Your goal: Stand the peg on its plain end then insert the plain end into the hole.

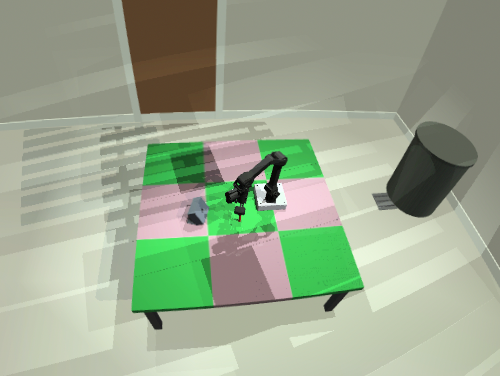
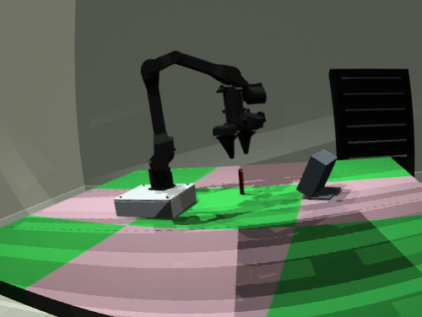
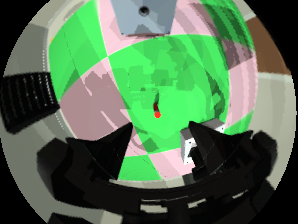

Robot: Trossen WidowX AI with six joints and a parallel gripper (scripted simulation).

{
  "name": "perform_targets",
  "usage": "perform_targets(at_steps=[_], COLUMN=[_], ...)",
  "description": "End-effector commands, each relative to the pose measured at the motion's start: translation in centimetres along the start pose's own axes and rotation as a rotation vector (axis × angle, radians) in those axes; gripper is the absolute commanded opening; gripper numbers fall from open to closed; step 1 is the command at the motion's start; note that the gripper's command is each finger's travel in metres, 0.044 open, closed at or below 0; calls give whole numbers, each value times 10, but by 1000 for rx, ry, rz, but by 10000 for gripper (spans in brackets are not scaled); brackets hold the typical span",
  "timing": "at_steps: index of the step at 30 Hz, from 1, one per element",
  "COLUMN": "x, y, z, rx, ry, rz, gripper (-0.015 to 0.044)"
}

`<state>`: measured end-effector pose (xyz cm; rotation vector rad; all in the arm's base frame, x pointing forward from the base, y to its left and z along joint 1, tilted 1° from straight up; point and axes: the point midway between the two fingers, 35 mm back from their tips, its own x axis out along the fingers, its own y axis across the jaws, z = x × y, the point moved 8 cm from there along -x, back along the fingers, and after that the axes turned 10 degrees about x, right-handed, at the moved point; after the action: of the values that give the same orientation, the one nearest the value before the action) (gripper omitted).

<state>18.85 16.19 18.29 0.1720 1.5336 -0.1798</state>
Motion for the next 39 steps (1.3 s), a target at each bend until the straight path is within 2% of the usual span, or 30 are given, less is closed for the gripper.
perform_targets(at_steps=[1, 6, 14, 39], x=[-1, 0, 19, 54], y=[0, 0, 1, 3], z=[0, 0, 0, 0], rx=[-6, -10, -140, -140], ry=[24, 24, 24, 24], rz=[10, 10, 11, 11], gripper=[440, 440, 440, 440])
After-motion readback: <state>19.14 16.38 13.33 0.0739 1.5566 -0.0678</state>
